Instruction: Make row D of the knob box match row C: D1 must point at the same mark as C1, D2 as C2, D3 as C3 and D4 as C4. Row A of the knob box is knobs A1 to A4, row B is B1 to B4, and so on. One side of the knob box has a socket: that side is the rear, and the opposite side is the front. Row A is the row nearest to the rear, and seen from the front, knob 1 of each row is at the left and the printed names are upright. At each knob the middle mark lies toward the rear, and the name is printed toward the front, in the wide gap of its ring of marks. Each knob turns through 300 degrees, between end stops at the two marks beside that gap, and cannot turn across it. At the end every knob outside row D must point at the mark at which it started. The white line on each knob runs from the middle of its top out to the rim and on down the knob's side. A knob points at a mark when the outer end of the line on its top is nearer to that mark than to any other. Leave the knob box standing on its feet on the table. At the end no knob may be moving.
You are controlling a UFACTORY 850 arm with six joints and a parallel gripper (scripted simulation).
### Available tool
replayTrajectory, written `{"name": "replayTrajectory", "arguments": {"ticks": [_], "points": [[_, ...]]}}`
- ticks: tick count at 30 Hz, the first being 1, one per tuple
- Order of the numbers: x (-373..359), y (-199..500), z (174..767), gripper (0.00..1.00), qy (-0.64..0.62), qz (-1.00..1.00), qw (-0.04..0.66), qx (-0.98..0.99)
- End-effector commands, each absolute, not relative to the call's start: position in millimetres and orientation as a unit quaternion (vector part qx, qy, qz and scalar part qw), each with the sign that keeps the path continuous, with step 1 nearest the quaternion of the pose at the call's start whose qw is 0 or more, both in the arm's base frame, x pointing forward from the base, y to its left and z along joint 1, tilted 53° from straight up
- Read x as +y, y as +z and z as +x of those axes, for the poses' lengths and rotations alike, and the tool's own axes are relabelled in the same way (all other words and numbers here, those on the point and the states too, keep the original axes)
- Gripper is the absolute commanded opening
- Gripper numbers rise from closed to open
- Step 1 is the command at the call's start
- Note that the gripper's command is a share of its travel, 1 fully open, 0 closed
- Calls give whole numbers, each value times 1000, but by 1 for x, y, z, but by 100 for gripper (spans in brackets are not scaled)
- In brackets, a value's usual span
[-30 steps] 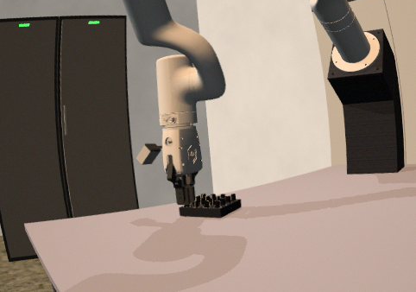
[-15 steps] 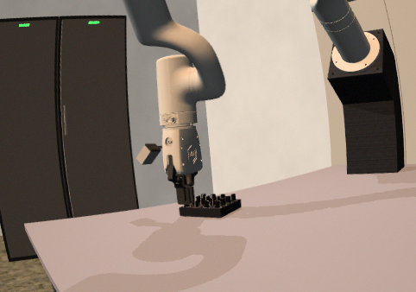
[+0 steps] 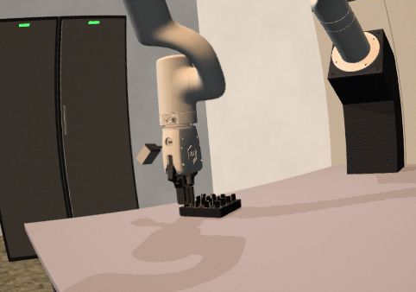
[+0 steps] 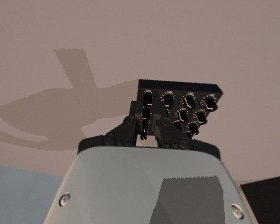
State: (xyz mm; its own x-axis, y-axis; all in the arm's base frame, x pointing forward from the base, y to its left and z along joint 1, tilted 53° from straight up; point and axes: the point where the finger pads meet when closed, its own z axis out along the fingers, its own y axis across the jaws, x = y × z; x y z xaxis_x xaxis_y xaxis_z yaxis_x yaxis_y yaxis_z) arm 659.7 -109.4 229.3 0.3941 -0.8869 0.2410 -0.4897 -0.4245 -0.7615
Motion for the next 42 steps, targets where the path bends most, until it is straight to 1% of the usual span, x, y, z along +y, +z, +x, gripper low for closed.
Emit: {"name": "replayTrajectory", "arguments": {"ticks": [1,26,42], "points": [[-110,230,660,8,-328,-778,303,442],[-110,230,660,8,-326,-776,305,446],[-110,230,660,8,-311,-753,320,484]]}}
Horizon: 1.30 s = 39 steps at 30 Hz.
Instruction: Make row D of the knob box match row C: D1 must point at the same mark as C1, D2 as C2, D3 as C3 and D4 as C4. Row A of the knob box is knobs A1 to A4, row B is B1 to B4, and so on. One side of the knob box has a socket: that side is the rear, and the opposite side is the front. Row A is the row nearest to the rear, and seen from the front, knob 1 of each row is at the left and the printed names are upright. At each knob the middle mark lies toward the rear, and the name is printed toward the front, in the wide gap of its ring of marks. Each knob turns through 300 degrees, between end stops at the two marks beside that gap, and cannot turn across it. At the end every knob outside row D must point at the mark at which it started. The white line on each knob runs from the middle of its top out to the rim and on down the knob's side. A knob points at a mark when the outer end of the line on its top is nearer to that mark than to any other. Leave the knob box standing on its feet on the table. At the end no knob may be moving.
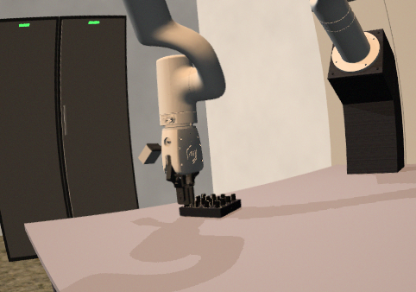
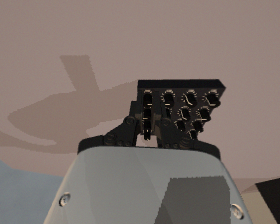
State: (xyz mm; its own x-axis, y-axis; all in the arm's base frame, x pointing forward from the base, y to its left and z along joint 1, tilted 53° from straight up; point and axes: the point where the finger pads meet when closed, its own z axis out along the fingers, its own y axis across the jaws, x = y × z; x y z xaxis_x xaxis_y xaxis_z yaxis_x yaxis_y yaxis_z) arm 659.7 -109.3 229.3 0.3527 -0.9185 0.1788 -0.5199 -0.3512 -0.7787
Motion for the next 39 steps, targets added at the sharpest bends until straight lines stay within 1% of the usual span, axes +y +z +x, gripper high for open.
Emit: {"name": "replayTrajectory", "arguments": {"ticks": [1,16,39], "points": [[-110,230,660,8,-309,-750,322,488],[-110,230,660,8,-272,-691,355,568],[-110,230,660,8,-170,-519,413,729]]}}
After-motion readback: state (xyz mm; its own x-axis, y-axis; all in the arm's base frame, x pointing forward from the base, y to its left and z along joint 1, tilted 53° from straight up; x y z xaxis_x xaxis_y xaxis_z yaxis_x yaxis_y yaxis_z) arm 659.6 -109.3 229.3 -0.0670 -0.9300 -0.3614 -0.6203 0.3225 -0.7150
